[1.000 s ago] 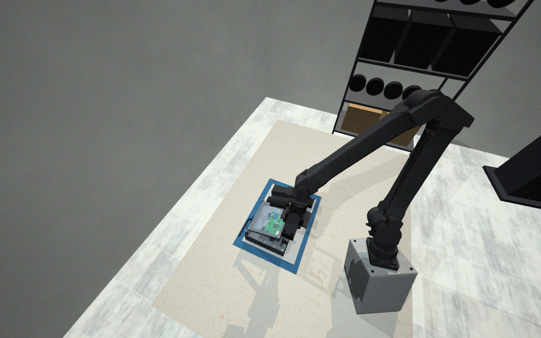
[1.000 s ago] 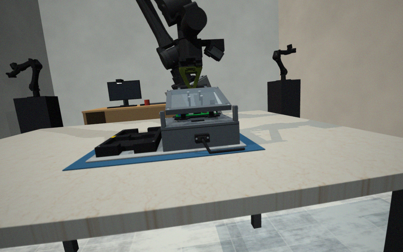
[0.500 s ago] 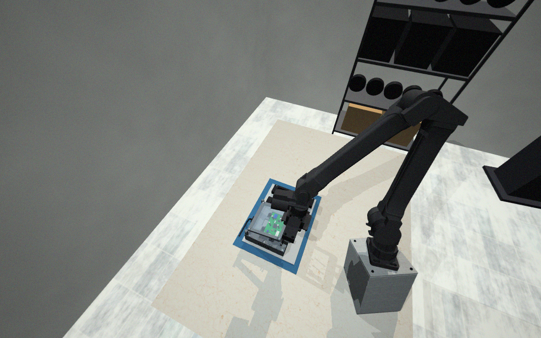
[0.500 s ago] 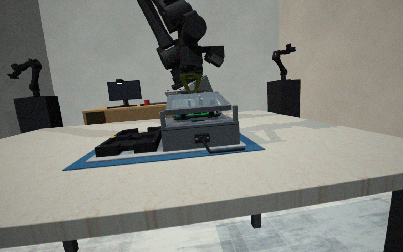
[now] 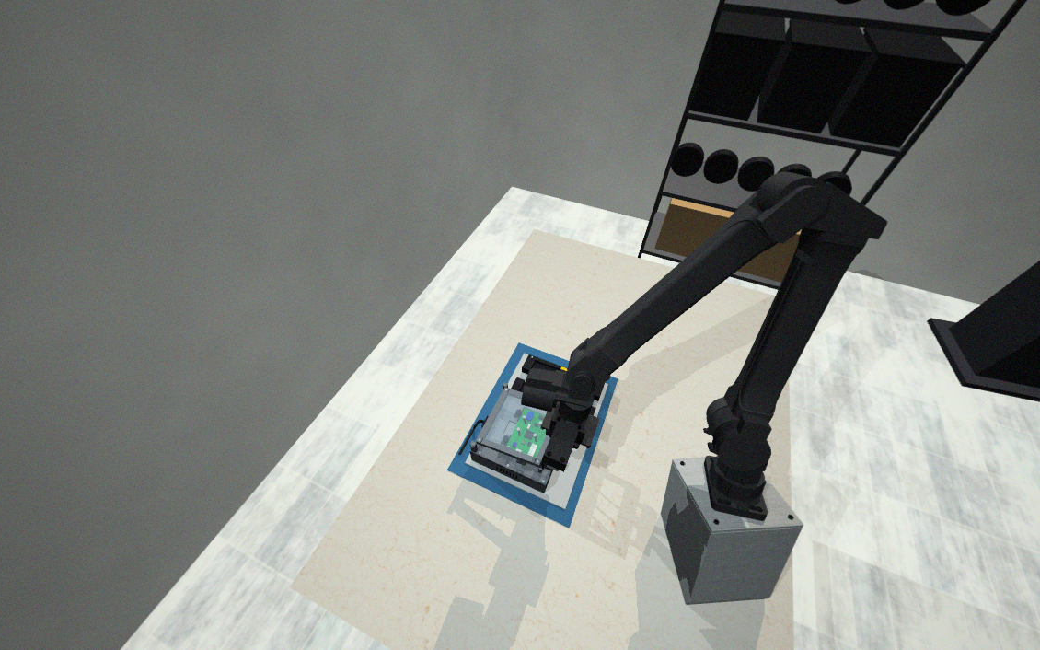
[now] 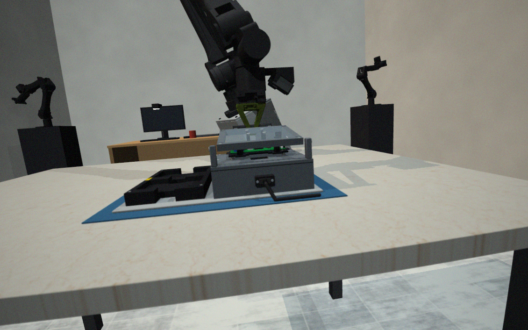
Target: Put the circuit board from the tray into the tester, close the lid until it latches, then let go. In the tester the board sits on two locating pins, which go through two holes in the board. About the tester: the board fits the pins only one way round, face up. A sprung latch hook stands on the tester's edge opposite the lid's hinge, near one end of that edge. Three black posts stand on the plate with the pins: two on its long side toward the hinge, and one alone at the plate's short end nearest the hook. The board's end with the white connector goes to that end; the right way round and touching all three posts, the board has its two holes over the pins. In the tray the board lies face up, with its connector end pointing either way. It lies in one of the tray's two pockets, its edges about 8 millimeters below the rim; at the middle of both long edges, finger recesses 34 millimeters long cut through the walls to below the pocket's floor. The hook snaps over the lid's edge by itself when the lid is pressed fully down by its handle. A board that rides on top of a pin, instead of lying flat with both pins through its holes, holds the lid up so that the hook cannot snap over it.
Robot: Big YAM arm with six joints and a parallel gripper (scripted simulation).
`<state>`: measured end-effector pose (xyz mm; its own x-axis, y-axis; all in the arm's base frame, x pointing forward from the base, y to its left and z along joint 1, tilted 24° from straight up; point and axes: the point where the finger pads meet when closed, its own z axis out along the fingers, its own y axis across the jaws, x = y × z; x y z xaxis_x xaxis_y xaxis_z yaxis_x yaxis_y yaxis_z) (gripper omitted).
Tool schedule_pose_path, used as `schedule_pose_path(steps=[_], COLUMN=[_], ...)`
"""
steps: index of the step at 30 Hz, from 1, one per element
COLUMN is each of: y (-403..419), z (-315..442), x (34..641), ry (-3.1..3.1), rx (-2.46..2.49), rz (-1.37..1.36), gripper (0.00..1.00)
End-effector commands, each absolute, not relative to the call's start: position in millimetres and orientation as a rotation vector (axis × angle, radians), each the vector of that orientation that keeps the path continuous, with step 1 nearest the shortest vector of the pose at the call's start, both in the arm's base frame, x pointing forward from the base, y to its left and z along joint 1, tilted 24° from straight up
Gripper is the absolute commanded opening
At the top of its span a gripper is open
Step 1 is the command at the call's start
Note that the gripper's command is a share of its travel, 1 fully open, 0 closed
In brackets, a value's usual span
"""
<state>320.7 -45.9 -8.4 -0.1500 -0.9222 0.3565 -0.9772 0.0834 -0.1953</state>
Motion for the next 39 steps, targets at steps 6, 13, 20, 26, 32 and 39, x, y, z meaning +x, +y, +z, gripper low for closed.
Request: schedule_pose_path(steps=[6,13,20,26,32,39], y=[-55.4,-56.5,-57.9,-58.7,-59.1,-59.7], z=[-19.3,-22.1,-24.8,-26.8,-27.5,-29.1], x=[323.8,324.1,325.1,325.3,326.1,325.5], ry=[-2.207,-2.207,-2.208,-2.208,-2.209,-2.208], rx=[1.942,1.942,1.942,1.942,1.942,1.942], rz=[0.581,0.581,0.583,0.583,0.585,0.583], gripper=[0.00,0.00,0.00,0.00,0.00,0.00])
